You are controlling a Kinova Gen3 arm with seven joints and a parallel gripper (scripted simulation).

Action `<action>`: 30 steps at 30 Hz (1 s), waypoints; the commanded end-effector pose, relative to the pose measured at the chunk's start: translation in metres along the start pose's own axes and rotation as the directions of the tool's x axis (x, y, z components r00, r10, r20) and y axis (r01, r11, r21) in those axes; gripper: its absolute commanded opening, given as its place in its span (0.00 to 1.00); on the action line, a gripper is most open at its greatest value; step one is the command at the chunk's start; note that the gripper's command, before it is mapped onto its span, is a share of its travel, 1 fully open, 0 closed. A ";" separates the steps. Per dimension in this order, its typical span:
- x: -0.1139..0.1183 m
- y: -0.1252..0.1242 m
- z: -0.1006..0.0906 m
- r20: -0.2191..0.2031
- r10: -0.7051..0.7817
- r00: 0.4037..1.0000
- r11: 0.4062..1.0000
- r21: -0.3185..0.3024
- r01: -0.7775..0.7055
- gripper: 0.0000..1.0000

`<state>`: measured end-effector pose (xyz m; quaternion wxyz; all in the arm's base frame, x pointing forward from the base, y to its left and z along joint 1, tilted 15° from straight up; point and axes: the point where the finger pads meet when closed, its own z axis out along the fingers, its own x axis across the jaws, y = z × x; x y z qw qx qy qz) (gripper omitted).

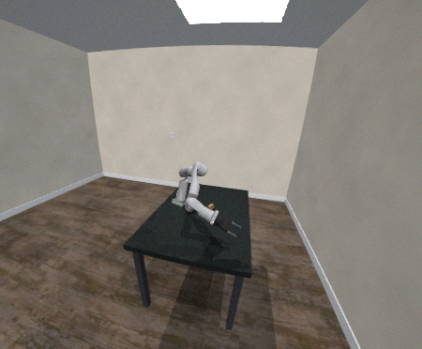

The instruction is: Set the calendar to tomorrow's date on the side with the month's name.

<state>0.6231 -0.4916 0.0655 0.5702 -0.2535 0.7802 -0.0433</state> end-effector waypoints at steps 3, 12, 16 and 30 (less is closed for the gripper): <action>-0.002 -0.002 -0.001 0.001 -0.002 1.000 1.000 0.002 0.002 1.00; -0.002 -0.002 -0.001 0.001 -0.002 1.000 1.000 0.002 0.002 1.00; -0.002 -0.002 -0.001 0.001 -0.002 1.000 1.000 0.002 0.002 1.00; -0.022 0.033 0.017 -0.062 -0.030 0.998 0.995 -0.097 0.024 1.00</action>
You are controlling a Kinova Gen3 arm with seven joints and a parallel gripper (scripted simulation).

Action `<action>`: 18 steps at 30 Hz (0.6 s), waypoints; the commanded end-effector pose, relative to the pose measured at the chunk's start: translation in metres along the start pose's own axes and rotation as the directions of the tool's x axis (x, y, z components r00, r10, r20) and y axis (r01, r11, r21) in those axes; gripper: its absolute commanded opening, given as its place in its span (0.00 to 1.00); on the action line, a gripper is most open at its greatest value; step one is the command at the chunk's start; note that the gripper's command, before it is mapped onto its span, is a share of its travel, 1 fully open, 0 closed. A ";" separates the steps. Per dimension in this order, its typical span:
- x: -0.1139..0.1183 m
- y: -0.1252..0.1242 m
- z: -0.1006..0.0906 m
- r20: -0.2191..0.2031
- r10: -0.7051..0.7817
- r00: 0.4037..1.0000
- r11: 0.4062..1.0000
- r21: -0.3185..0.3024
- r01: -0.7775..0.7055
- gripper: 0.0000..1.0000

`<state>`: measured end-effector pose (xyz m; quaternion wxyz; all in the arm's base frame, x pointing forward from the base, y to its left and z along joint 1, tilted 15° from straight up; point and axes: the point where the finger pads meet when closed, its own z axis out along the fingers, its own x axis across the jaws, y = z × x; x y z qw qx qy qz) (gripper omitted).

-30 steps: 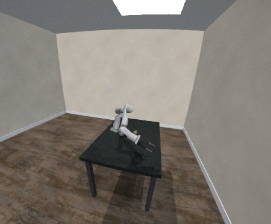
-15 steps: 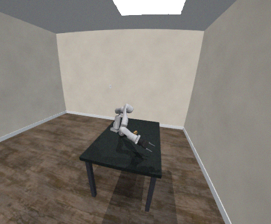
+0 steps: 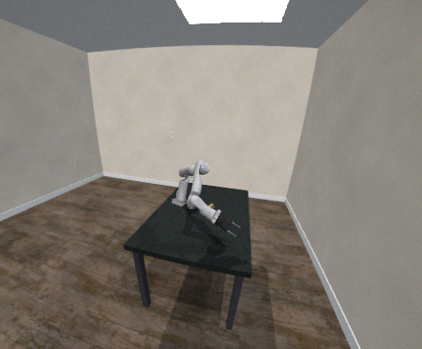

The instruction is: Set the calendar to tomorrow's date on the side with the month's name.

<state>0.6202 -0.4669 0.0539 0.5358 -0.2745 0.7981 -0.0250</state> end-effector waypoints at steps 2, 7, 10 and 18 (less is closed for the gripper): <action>-0.032 0.021 0.015 -0.030 -0.036 0.999 0.997 -0.065 0.034 1.00; -0.049 0.049 0.023 -0.082 -0.065 0.995 0.989 -0.139 0.053 1.00; -0.062 0.071 0.026 -0.121 -0.091 0.988 0.979 -0.193 0.067 1.00; -0.098 0.135 0.021 -0.223 -0.179 0.958 0.938 -0.333 0.098 1.00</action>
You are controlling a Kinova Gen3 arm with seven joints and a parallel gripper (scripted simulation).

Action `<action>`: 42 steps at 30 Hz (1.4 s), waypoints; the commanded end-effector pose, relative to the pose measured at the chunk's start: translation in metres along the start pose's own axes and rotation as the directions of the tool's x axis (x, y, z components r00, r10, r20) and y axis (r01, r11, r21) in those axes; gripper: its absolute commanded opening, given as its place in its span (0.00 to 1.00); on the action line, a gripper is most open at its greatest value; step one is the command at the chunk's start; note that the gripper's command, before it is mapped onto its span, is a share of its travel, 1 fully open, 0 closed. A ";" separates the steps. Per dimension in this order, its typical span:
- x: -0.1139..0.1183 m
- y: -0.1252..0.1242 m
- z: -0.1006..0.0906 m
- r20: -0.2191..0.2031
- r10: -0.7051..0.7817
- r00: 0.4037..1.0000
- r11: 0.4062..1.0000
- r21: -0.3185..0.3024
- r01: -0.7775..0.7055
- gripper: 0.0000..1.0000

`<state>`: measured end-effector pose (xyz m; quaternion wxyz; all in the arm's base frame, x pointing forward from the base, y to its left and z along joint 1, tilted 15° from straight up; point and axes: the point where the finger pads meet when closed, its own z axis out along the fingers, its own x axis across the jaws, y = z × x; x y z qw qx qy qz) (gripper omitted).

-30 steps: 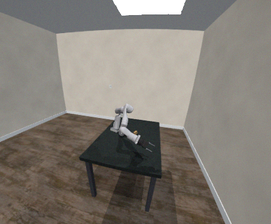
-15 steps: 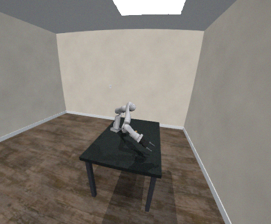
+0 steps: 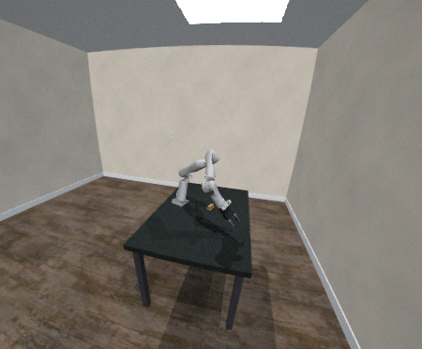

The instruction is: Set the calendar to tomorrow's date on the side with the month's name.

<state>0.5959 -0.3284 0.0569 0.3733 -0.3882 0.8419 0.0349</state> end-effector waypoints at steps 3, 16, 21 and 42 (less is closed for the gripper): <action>-0.047 0.017 -0.002 -0.017 -0.058 0.998 0.998 -0.034 0.057 1.00; -0.102 0.150 -0.044 -0.213 -0.206 0.955 0.957 -0.246 0.151 1.00; -0.109 0.179 -0.058 -0.241 -0.239 0.941 0.944 -0.286 0.167 1.00; -0.112 0.352 -0.138 -0.287 -0.432 0.855 0.829 -0.500 0.251 1.00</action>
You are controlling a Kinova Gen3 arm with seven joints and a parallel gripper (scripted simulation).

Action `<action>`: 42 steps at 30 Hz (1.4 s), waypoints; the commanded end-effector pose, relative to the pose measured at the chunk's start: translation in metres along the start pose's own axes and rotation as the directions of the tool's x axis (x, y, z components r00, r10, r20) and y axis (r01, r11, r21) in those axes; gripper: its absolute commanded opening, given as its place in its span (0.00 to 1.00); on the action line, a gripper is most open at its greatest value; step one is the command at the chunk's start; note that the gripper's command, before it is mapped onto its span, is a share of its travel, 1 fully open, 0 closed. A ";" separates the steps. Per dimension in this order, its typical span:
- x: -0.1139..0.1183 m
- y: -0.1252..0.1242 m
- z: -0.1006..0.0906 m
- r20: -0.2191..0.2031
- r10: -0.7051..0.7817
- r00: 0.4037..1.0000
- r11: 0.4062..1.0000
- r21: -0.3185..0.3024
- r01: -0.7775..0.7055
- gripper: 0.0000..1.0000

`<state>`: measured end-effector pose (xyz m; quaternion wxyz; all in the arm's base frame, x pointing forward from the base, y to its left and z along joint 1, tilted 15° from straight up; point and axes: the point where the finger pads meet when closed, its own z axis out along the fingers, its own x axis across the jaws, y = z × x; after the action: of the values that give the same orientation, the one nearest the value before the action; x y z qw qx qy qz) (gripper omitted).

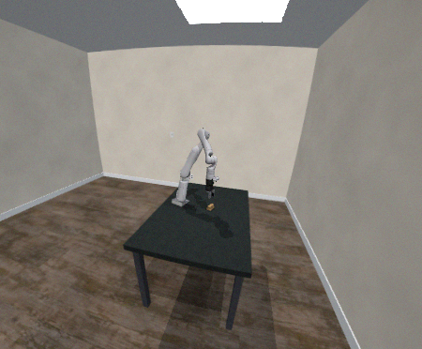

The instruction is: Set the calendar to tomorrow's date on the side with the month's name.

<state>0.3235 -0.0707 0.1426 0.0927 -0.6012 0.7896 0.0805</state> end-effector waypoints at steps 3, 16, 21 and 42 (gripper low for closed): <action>-0.010 0.013 -0.003 0.009 -0.030 1.000 1.000 0.000 0.030 1.00; -0.010 0.015 -0.003 0.008 -0.033 0.999 0.999 -0.003 0.033 1.00; -0.010 0.015 -0.003 0.008 -0.033 0.999 0.999 -0.003 0.033 1.00; -0.011 0.014 0.000 0.005 -0.133 0.991 0.991 -0.003 0.133 1.00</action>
<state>0.3131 -0.0554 0.1462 0.0990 -0.6491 0.7502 0.0777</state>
